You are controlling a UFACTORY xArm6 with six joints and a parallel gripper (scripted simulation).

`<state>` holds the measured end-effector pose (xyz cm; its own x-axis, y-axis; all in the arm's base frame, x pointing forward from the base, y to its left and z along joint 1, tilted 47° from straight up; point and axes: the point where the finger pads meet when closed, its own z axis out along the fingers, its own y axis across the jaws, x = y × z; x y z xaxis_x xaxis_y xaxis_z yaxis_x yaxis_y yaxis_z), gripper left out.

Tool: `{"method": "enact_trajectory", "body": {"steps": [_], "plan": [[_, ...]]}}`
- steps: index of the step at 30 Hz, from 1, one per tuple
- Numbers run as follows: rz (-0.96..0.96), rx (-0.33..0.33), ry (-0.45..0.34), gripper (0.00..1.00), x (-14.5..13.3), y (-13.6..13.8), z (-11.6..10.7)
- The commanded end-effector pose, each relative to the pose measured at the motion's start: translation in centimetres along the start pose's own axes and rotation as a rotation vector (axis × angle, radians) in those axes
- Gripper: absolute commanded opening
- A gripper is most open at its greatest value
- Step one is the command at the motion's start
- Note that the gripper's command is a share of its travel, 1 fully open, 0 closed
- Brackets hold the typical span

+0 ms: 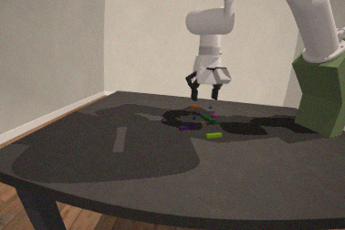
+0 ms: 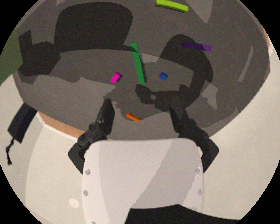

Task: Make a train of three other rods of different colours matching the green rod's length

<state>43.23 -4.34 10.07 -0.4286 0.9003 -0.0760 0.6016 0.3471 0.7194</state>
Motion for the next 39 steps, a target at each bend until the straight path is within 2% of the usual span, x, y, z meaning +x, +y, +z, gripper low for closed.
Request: {"method": "enact_trajectory", "body": {"steps": [1, 3, 5, 18, 20, 21, 35, 37, 39], "plan": [[-0.166, -0.015, -0.015, 1.0, -0.3, -0.1, 0.0], [-0.166, -0.015, -0.015, 1.0, -0.3, -0.1, 0.0], [-0.274, -0.014, -0.016, 1.0, -0.5, -0.1, 0.0], [-0.632, -0.011, -0.019, 1.0, -1.0, -0.4, 0.0], [-0.632, -0.011, -0.019, 1.0, -1.0, -0.4, 0.0], [-0.716, -0.011, -0.019, 1.0, -1.1, -0.4, 0.0], [-1.098, -0.007, -0.021, 1.0, -1.7, -0.7, -0.1], [-1.098, -0.007, -0.021, 1.0, -1.7, -0.7, -0.1], [-1.204, -0.006, -0.022, 1.0, -1.9, -0.8, -0.1]]}}
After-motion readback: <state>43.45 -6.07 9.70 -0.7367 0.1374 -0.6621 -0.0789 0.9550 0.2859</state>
